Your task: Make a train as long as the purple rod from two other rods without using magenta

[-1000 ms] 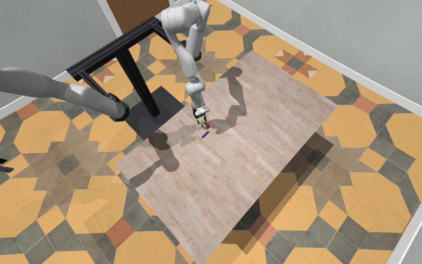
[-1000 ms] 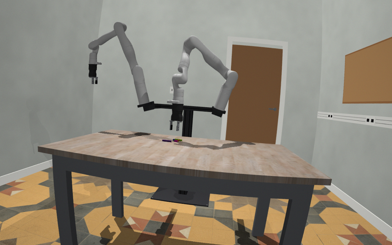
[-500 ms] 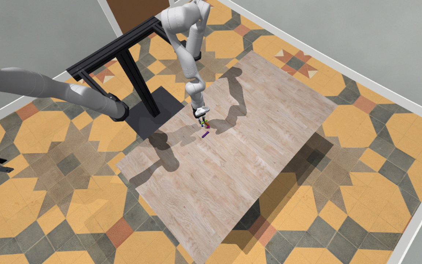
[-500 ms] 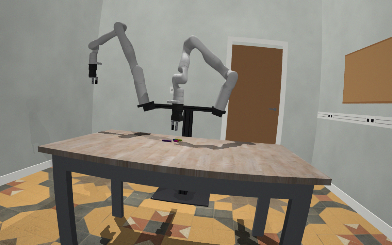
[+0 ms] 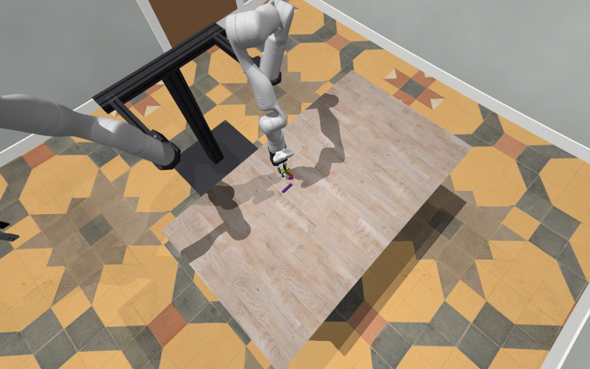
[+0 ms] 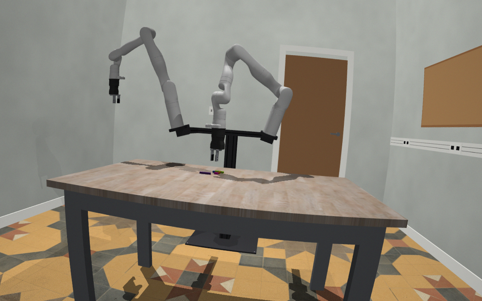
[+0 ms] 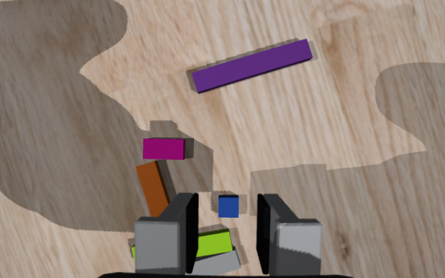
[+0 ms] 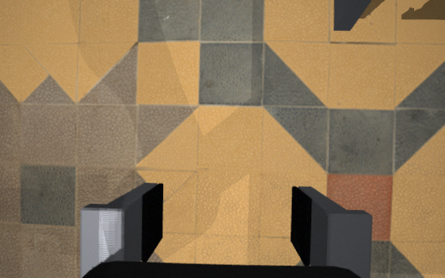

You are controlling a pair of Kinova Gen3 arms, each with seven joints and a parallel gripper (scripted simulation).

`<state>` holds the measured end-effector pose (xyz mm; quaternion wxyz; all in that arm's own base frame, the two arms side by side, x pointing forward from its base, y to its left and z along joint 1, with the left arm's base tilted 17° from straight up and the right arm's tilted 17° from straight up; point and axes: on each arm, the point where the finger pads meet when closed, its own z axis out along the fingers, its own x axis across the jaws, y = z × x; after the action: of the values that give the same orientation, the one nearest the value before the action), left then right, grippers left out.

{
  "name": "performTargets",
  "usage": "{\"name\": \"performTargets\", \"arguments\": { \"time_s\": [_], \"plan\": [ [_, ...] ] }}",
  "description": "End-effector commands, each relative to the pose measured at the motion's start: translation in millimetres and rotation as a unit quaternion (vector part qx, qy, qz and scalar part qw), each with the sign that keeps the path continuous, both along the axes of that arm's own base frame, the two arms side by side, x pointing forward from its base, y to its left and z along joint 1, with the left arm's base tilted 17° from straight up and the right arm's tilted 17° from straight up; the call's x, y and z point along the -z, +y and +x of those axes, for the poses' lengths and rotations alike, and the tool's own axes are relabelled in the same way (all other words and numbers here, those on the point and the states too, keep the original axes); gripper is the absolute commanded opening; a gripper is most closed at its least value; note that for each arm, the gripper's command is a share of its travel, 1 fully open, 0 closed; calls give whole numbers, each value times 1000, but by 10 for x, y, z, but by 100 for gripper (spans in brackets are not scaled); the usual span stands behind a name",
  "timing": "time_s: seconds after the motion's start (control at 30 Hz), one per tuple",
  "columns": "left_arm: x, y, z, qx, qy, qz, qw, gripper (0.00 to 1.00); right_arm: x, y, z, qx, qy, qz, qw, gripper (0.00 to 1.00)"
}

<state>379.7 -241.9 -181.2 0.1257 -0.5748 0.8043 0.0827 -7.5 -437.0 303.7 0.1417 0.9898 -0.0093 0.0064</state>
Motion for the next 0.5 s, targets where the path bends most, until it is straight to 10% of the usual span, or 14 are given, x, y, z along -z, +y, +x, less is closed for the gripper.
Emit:
{"name": "performTargets", "arguments": {
  "time_s": [0.0, 0.47],
  "plan": [
    [11, -3, 6, 0, 0, -1, 1000, 54, -7, -2, -1, 0, 0, -1, 1000, 100],
    [171, 42, 23, 0, 0, -1, 1000, 54, -7, -2, -1, 0, 0, -1, 1000, 100]
  ]
}}
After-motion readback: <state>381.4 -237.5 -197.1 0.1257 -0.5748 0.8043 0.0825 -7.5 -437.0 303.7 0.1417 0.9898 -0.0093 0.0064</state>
